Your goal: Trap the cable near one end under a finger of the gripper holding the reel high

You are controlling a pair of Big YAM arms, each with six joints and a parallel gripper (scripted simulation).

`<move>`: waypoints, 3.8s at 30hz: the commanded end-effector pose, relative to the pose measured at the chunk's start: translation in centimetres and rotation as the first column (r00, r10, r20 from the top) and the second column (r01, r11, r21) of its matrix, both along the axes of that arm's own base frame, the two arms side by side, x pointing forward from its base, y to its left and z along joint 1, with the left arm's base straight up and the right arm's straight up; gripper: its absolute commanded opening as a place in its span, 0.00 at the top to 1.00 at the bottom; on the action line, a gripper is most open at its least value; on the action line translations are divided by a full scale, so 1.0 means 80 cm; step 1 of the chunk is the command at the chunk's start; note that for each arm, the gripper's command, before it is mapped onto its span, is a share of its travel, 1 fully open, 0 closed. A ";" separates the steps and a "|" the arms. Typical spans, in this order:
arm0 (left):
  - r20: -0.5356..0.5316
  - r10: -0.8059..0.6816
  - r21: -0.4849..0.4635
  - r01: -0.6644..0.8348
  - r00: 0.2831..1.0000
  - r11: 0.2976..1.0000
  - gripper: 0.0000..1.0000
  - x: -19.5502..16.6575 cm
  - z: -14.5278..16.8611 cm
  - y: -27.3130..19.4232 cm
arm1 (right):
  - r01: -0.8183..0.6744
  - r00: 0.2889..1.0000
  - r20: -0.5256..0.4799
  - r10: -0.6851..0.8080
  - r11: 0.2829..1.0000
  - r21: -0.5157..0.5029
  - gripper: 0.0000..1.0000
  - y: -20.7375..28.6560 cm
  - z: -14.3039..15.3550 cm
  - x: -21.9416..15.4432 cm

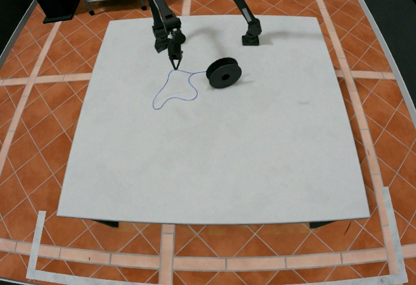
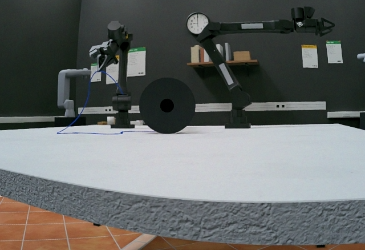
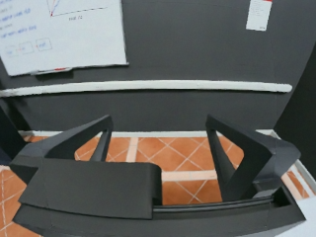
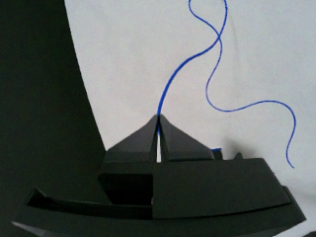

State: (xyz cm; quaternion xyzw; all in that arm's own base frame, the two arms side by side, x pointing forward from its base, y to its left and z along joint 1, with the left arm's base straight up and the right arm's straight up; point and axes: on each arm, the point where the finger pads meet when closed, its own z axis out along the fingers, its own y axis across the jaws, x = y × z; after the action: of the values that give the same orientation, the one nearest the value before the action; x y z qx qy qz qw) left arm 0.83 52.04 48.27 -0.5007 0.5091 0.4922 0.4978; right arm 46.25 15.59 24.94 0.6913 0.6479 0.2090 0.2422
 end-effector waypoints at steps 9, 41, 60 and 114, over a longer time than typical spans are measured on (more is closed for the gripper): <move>0.011 0.011 0.042 -0.012 1.000 0.999 0.00 -0.009 0.023 -0.004 | 0.018 0.994 0.105 -0.024 0.998 0.052 1.00 0.005 0.057 0.019; 0.011 0.011 0.042 -0.012 1.000 0.999 0.00 -0.009 0.023 -0.004 | 0.003 0.997 0.083 -0.006 0.999 0.038 1.00 0.011 0.033 0.006; 0.011 0.011 0.042 -0.012 1.000 0.999 0.13 -0.009 0.023 -0.004 | 0.003 0.996 0.085 -0.007 0.999 0.039 1.00 0.008 0.035 0.007; -0.187 -0.741 -0.307 0.678 0.645 0.668 0.25 0.350 -0.126 -0.113 | 0.003 0.996 0.085 -0.007 0.999 0.039 1.00 0.008 0.035 0.007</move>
State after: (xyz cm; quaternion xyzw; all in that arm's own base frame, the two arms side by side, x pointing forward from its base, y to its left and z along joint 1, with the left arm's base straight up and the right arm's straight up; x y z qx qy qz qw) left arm 25.76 44.57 39.18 -0.2758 0.7552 0.2817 0.5237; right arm 46.06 15.56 24.80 0.6954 0.6407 0.2132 0.2459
